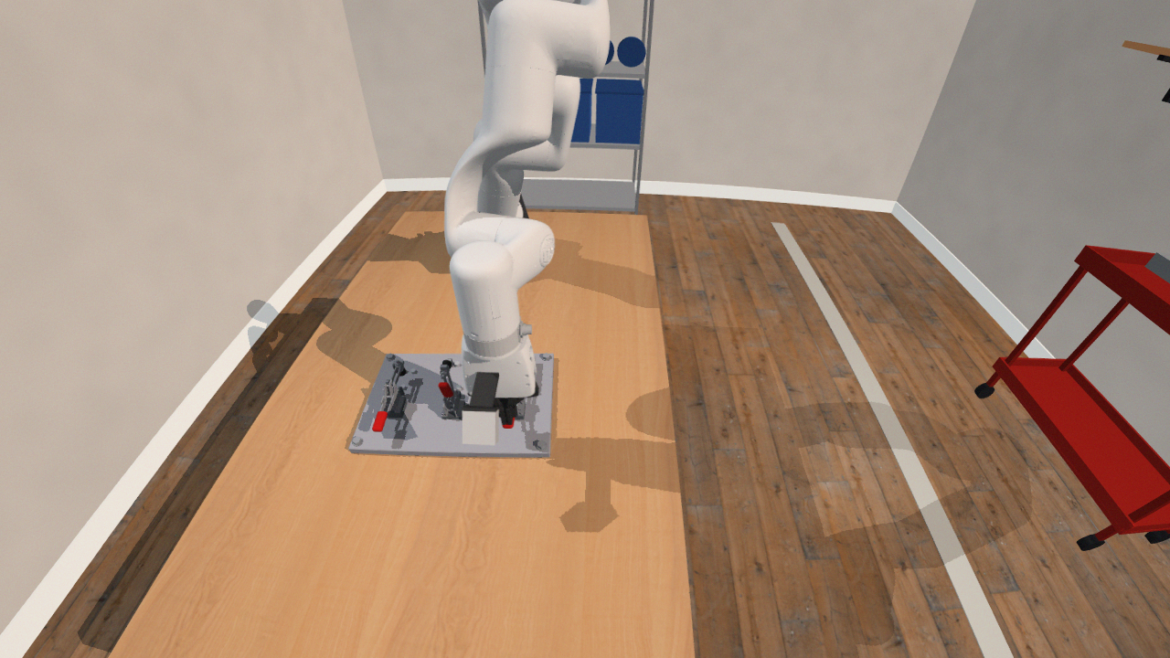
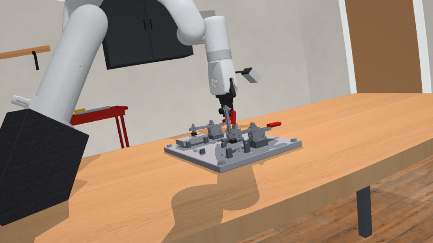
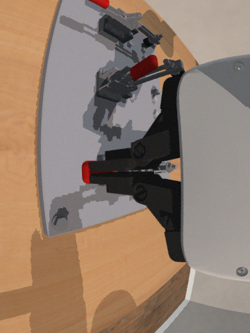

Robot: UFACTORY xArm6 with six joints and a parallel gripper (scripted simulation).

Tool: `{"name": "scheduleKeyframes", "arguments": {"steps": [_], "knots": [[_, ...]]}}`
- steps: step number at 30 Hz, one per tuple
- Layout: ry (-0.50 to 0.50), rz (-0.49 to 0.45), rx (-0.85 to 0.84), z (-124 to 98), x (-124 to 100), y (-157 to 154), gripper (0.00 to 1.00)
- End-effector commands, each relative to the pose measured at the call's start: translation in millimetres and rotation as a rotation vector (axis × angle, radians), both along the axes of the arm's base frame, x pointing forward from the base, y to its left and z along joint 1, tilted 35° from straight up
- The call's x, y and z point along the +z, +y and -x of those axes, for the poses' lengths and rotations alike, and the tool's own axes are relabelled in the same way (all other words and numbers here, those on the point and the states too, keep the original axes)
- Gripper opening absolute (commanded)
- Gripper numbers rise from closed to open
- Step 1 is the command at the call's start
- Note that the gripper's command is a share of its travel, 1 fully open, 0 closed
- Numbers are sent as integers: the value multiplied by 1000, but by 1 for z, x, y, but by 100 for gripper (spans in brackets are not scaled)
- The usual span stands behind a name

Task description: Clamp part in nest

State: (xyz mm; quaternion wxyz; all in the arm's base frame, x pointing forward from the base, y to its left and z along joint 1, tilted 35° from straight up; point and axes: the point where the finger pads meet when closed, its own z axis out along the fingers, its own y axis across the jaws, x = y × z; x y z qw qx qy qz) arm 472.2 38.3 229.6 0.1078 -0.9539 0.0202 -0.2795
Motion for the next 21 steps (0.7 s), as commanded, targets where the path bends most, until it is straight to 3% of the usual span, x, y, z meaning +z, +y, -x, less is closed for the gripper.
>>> {"name": "scheduleKeyframes", "arguments": {"steps": [1, 21], "knots": [[-4, 0, 0, -1, 2, 0, 0], [-4, 0, 0, -2, 0, 0, 0]]}}
